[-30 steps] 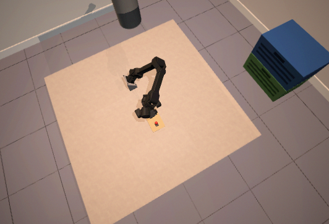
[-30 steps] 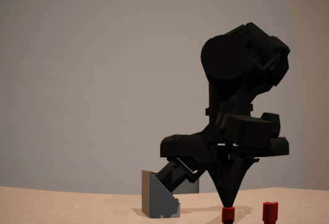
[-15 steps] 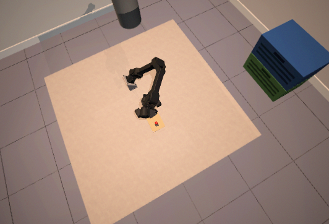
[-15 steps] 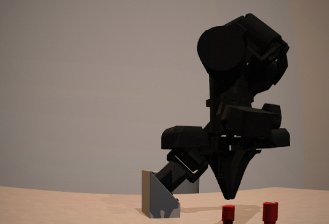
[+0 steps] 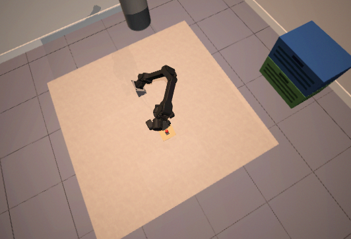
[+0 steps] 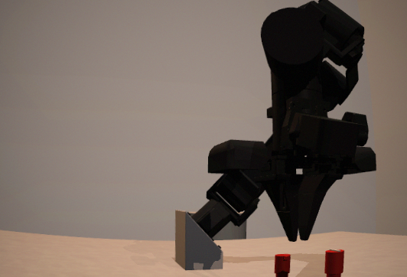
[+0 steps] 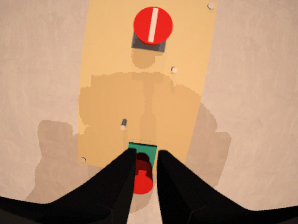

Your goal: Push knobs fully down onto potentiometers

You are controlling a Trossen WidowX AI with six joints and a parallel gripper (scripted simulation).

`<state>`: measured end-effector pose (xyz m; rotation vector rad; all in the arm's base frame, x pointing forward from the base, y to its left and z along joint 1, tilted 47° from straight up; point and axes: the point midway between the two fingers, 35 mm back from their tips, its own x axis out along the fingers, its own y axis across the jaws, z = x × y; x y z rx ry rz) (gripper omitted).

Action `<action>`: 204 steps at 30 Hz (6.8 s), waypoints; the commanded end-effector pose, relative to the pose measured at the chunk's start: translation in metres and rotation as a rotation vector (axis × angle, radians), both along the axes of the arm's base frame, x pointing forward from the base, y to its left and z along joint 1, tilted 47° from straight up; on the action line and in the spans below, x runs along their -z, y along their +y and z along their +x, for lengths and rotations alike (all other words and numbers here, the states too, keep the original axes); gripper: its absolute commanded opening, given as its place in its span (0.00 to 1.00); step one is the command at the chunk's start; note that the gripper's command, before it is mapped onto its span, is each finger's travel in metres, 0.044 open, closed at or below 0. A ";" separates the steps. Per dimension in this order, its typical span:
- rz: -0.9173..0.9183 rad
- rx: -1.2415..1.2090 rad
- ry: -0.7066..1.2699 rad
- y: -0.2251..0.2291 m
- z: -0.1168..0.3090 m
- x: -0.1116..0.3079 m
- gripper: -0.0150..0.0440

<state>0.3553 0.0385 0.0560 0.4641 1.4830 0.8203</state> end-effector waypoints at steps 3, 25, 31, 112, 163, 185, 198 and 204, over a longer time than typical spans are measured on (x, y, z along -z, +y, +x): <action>0.002 0.002 -0.001 0.001 0.043 -0.012 0.25; 0.002 0.001 -0.001 0.009 0.062 -0.012 0.25; 0.003 0.001 -0.001 0.015 0.061 -0.006 0.25; 0.003 0.001 -0.001 0.025 0.060 0.002 0.25; 0.003 0.001 -0.001 0.026 0.060 0.004 0.25; 0.003 0.001 -0.001 0.027 0.060 0.005 0.25; 0.003 0.001 -0.001 0.028 0.059 0.005 0.25; 0.003 0.001 -0.001 0.027 0.060 0.004 0.25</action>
